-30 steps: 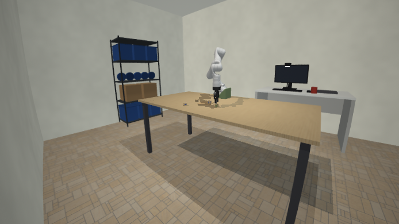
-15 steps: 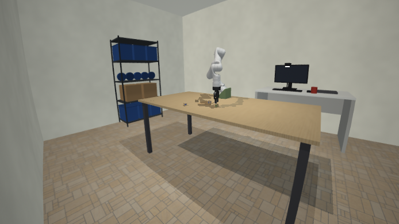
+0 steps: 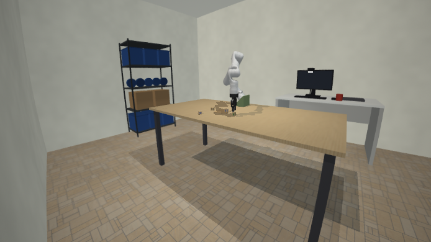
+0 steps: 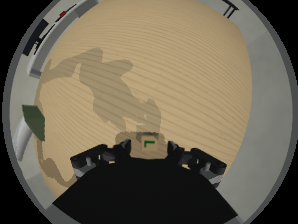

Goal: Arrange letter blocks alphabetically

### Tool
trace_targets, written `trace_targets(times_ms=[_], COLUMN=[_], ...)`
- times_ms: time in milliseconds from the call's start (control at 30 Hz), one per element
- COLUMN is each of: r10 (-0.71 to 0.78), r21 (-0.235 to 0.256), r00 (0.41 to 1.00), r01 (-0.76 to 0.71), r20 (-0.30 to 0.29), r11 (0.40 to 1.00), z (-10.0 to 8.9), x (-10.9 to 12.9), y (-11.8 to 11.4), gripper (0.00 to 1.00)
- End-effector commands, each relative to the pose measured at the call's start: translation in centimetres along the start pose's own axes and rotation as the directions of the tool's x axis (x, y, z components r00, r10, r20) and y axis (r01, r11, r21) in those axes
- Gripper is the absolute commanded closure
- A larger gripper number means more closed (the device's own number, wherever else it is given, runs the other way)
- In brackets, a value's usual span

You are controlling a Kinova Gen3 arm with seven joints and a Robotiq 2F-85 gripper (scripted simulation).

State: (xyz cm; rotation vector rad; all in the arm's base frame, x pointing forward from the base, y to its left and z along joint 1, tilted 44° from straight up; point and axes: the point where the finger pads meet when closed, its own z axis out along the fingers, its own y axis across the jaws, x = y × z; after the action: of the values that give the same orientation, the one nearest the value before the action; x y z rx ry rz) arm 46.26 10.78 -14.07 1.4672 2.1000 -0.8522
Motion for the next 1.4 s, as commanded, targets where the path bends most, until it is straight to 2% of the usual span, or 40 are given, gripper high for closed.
trace_targets(times_ms=[0,467,733,1367], r10=[0.0,0.0,0.0,0.0], r21=[-0.002,-0.002,-0.002,-0.002], r00=[1.0,1.0,1.0,1.0], r01=[0.0,0.0,0.0,0.0], r20=[-0.001,-0.001,-0.001,-0.001], r11=[1.0,1.0,1.0,1.0], z=[-0.1,1.5,3.3,3.6], x=[0.0,0.0,0.0,0.0], y=[0.1,0.1,0.1,0.1], gripper=[0.33,0.33,0.33,0.33])
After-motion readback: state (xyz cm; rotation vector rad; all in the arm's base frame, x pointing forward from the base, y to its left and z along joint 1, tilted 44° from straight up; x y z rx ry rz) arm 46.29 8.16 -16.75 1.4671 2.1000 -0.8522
